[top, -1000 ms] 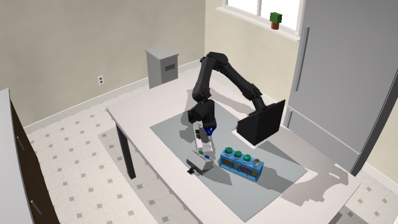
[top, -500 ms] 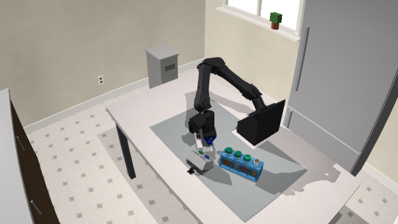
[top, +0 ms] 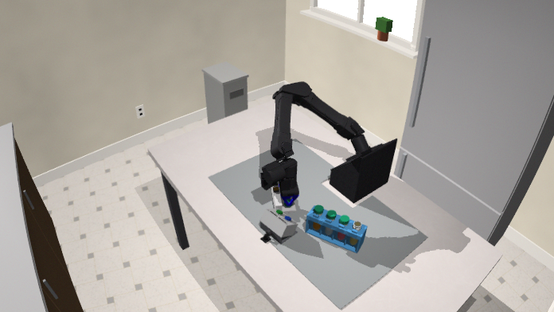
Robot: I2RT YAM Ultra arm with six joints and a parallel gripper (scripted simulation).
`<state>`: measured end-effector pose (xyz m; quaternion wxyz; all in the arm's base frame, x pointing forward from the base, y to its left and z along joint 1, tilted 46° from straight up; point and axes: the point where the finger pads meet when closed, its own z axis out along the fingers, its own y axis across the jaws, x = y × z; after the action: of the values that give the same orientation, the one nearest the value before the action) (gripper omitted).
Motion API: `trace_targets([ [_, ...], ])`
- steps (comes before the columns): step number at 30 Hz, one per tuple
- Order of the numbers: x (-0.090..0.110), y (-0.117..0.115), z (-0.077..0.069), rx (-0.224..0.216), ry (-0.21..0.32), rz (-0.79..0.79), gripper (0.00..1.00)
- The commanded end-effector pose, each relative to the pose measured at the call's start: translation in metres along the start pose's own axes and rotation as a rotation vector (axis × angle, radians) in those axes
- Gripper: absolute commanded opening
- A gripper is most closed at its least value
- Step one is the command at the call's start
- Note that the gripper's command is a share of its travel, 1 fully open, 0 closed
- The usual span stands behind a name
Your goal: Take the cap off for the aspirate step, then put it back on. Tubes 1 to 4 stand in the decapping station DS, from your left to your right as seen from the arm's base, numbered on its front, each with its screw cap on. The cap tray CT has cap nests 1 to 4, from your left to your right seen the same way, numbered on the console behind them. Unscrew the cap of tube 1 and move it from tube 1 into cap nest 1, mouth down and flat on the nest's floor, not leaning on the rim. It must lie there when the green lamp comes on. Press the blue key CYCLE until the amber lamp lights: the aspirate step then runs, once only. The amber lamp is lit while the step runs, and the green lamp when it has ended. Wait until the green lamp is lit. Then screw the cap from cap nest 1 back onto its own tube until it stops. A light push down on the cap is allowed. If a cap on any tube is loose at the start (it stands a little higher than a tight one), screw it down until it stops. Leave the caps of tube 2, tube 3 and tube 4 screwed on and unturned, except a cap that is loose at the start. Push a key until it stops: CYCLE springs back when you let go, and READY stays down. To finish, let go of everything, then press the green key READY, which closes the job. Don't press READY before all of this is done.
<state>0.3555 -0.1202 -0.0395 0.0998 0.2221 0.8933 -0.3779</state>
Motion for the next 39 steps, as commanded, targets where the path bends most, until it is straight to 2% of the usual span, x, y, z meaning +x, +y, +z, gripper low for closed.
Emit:
trace_targets([
  [1, -0.003, 0.003, -0.005, -0.008, -0.016, -0.003, 0.00],
  [39, -0.003, 0.002, 0.006, -0.007, -0.016, -0.003, 0.00],
])
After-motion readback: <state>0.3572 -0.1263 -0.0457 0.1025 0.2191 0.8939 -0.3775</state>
